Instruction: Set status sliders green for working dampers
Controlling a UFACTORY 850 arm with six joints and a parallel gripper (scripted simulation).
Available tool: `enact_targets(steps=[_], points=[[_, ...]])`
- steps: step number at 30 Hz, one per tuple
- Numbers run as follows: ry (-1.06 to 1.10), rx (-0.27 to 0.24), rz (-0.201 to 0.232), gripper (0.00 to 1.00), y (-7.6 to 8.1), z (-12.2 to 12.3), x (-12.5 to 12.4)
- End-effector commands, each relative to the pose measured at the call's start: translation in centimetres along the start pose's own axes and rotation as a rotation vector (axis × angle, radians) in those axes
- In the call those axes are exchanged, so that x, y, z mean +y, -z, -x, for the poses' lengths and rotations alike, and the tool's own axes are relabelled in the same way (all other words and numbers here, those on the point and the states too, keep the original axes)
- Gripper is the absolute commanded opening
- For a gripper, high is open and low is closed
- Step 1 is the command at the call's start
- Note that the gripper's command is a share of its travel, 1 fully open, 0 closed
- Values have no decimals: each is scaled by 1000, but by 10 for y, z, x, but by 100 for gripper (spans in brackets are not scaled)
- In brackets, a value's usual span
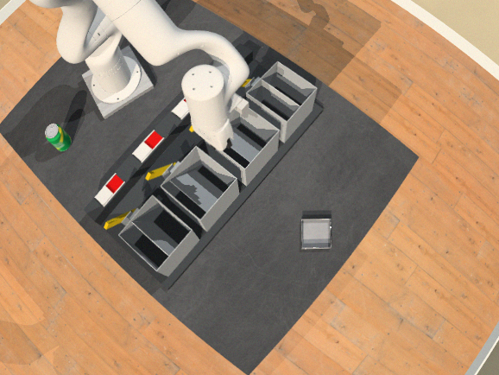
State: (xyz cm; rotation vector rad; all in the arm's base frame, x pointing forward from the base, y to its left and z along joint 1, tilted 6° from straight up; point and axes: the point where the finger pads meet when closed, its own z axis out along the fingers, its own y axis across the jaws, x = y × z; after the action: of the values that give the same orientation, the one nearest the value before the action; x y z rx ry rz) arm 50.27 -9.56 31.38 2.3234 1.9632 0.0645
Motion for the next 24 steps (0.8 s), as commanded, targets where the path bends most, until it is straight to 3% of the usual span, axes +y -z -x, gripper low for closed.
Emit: enact_targets(steps=[1, 24], points=[[0, 0, 2, 0, 0, 0, 1], [0, 0, 2, 0, -8, 0, 0]])
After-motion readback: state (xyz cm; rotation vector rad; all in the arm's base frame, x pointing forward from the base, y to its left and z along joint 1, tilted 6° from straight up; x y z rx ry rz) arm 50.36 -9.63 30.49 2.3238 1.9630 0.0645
